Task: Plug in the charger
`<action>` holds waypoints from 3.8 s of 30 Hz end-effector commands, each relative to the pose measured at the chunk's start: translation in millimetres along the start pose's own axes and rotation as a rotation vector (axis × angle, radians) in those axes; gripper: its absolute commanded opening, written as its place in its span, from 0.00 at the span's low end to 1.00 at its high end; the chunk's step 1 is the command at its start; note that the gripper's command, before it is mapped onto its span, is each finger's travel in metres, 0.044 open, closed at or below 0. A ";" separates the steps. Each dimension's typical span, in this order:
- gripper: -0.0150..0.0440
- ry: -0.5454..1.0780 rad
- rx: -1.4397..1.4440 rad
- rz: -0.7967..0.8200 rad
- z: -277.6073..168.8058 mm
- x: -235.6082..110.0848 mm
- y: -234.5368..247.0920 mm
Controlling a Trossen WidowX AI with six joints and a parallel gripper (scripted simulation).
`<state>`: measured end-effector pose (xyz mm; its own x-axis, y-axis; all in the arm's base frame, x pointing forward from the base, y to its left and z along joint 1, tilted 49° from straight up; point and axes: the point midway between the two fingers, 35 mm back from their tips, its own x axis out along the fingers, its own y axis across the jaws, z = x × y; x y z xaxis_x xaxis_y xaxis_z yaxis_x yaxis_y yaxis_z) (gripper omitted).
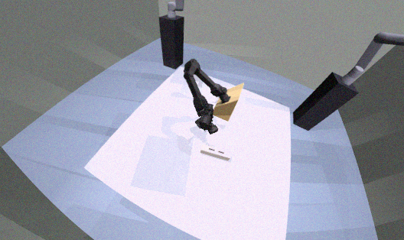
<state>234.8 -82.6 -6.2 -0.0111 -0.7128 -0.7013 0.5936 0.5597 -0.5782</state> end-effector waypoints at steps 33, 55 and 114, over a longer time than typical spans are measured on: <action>0.25 -0.007 -0.314 -0.012 -18.1 12.6 54.6; 0.25 -0.009 -0.505 -0.028 -37.6 24.2 84.3; 0.25 -0.014 -0.773 -0.059 -53.7 43.4 142.2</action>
<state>271.8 -12.2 -140.0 -0.0130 -0.7525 -0.6584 -0.1303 0.6542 -0.7450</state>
